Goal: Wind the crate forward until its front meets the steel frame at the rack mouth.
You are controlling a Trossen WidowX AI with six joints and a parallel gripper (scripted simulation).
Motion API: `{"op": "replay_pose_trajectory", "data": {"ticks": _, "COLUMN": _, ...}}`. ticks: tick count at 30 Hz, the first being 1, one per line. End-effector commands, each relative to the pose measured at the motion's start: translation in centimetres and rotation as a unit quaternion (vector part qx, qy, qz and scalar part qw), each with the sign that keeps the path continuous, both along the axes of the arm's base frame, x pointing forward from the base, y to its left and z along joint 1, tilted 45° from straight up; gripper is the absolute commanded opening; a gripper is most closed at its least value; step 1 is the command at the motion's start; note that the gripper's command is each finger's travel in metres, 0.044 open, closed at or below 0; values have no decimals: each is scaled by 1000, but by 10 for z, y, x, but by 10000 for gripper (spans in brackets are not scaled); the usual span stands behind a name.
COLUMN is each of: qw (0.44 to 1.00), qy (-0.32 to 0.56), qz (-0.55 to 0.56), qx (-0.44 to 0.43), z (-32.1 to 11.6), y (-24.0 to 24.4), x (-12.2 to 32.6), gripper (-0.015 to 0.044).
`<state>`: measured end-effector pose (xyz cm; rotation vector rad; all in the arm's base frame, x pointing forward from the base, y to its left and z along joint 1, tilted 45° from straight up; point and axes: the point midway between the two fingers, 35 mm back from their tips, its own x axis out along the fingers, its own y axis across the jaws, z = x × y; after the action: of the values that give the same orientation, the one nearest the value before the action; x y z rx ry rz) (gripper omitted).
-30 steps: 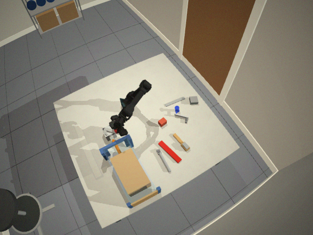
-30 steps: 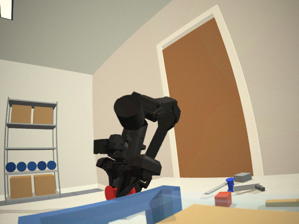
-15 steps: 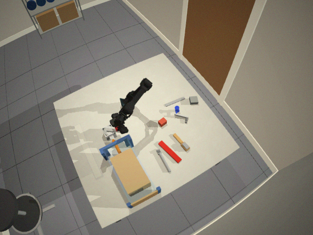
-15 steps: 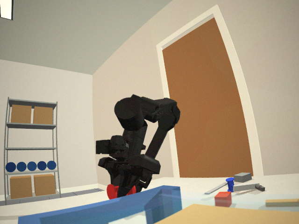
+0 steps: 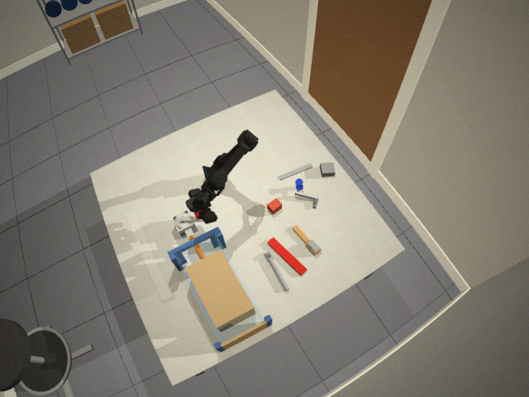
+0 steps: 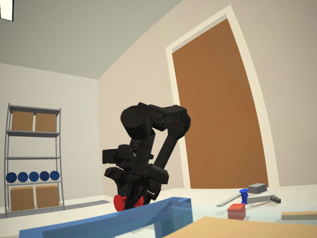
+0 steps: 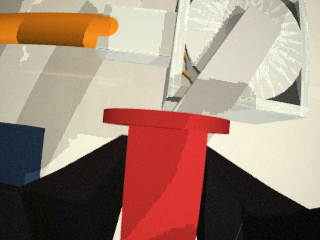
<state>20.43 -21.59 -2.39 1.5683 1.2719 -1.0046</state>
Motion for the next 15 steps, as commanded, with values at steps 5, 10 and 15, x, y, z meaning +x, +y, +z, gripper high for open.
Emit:
{"op": "replay_pose_trajectory", "data": {"ticks": 5, "qw": 1000, "qy": 11, "qz": -1, "qx": 9, "z": 2, "y": 9, "x": -16, "gripper": 0}}
{"op": "replay_pose_trajectory", "data": {"ticks": 10, "qw": 1000, "qy": 11, "qz": -1, "qx": 9, "z": 2, "y": 10, "x": -21, "gripper": 0}}
{"op": "replay_pose_trajectory", "data": {"ticks": 15, "qw": 1000, "qy": 11, "qz": -1, "qx": 9, "z": 2, "y": 12, "x": -26, "gripper": 0}}
